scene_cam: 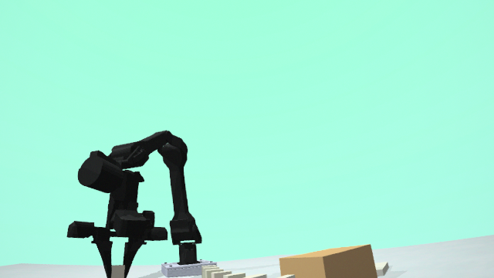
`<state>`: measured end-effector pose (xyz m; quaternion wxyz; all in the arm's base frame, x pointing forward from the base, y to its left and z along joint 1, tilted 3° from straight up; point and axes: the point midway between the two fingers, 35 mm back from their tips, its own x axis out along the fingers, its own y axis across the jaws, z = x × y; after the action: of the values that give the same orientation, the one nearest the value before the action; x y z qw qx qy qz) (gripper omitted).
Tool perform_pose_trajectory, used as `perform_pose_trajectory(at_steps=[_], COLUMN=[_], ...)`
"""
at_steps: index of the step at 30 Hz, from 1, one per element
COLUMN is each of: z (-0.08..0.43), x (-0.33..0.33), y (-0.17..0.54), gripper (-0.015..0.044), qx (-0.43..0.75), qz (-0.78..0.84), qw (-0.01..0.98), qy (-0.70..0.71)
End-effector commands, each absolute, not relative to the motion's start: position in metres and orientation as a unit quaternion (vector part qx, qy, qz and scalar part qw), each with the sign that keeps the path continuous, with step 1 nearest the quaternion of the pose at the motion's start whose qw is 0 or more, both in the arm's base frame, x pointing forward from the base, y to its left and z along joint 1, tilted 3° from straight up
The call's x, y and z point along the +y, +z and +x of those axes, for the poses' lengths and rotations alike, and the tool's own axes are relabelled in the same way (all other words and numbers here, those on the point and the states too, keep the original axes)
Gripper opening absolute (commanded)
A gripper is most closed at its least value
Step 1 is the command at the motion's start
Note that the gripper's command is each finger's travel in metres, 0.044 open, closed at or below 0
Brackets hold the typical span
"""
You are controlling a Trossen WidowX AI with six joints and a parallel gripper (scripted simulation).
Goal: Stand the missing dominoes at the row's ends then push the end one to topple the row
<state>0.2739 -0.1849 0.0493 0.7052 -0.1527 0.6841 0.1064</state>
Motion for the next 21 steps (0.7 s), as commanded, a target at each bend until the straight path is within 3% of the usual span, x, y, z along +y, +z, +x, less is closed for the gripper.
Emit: perform_pose_trajectory(at_steps=[1, 9, 16, 21], z=[0.277, 0.269, 0.27, 0.295], x=[-0.187, -0.177, -0.174, -0.117], y=[0.07, 0.182, 0.184, 0.181], gripper=[0.0107, 0.0107, 0.0107, 0.0107], qx=[0.684, 0.684, 0.684, 0.69], qz=[-0.156, -0.153, -0.15, -0.081], qw=[0.705, 0.706, 0.706, 0.718], qy=[0.107, 0.106, 0.104, 0.042])
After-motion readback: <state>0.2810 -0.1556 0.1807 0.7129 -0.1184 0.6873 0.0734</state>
